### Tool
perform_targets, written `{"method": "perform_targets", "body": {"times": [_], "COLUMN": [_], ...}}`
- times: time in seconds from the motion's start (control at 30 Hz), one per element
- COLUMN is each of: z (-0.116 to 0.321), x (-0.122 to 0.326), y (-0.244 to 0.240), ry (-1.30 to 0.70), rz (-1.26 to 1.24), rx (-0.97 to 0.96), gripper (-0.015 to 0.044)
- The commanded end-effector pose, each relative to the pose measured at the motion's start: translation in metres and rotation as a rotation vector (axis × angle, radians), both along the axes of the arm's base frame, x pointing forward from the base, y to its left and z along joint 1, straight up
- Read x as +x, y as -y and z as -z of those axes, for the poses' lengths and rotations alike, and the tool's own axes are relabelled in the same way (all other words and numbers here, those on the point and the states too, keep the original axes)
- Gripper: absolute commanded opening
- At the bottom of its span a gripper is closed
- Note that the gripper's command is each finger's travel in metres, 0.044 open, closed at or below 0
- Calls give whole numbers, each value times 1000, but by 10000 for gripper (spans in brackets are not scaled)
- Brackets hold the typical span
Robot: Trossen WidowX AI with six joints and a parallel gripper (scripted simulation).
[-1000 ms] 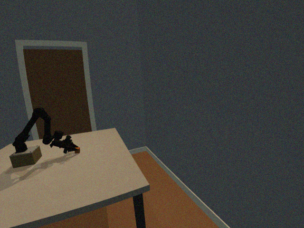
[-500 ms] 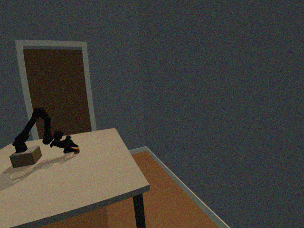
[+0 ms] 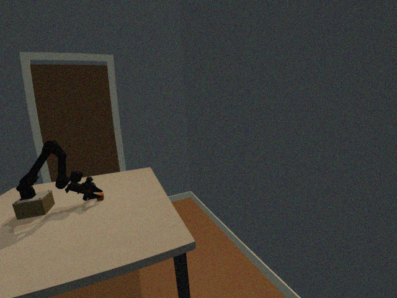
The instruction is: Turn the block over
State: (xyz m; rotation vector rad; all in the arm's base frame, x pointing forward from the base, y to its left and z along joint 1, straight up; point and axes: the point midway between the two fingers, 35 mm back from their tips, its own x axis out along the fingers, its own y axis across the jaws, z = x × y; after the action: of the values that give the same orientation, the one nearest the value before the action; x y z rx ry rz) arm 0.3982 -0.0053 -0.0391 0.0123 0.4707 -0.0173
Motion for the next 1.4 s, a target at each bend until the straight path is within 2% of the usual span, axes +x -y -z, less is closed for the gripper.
{"method": "perform_targets", "body": {"times": [0.0,0.27,0.5,0.7,0.8,1.37], "z": [0,0,-21,-68,-70,-71], "x": [0,2,10,-7,-20,-18], "y": [0,0,1,0,0,0], "ry": [0,-25,-288,-466,-538,-560], "rz": [1,1,0,-1,-1,-1], "rx": [-6,-6,-1,3,5,5], "gripper": [440,440,440,440,440,440]}}
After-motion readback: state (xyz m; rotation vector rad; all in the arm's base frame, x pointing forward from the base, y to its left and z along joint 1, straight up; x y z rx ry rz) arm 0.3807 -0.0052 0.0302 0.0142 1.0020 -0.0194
